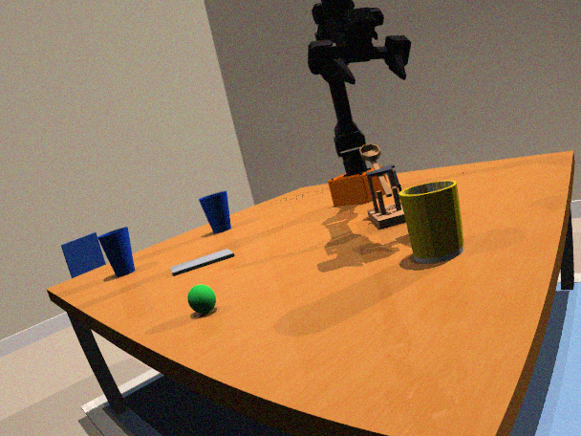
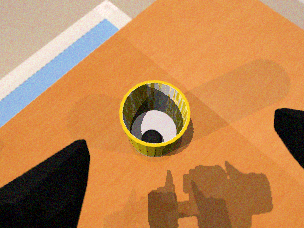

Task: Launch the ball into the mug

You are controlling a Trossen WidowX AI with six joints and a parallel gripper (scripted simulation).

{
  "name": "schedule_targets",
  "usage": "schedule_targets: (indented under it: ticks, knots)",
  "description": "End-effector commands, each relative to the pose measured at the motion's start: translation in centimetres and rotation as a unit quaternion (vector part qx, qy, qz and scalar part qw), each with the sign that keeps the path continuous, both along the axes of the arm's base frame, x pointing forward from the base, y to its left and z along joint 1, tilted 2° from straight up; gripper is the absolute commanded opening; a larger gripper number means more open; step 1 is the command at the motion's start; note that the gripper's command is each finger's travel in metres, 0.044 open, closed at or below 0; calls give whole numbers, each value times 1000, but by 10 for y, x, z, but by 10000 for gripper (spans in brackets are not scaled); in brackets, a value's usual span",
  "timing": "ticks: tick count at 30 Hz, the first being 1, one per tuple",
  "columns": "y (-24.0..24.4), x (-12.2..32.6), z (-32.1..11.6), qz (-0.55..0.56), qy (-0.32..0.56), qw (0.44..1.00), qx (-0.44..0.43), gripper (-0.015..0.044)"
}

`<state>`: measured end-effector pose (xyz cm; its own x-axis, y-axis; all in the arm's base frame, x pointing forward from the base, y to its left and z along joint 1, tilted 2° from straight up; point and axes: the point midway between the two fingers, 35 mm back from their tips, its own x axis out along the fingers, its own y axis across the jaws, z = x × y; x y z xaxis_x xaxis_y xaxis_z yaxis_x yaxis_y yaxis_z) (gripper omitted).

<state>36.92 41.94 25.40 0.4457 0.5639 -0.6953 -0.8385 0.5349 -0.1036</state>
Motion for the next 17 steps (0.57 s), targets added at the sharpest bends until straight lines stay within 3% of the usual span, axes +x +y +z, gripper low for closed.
schedule_targets:
  ticks: [1,17]
  knots:
    - [1,0,1,0,1,1000,3,440]
    - [0,0,0,0,0,1000,0,440]
